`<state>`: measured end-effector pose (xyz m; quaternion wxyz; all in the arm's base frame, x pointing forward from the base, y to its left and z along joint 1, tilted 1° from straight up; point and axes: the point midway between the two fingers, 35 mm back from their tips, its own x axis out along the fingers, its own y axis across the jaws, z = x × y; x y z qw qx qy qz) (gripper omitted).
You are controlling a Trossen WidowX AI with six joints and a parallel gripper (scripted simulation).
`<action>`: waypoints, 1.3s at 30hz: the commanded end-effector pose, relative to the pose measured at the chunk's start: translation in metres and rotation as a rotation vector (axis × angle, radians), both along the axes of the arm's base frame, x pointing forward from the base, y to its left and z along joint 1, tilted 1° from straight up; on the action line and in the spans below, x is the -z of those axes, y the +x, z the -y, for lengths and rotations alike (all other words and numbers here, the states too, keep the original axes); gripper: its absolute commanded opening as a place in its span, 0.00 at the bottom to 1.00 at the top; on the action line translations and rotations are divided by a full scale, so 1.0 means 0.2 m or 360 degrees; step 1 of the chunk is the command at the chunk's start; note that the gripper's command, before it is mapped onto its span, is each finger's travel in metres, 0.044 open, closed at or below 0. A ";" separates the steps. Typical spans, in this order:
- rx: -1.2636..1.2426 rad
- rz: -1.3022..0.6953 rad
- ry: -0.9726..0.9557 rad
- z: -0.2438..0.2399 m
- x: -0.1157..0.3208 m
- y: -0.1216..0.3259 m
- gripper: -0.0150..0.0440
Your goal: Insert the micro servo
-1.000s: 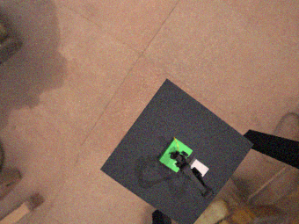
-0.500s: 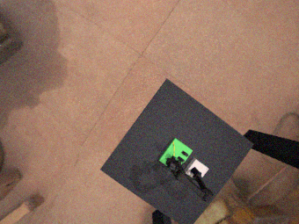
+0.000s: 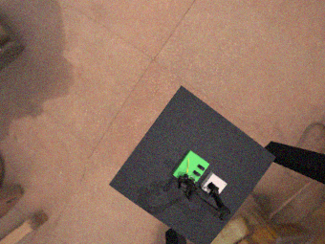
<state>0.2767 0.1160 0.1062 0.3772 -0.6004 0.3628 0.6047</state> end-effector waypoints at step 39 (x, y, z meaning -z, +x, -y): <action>0.2257 -0.0046 0.0022 -0.01 -0.01 0.00 0.25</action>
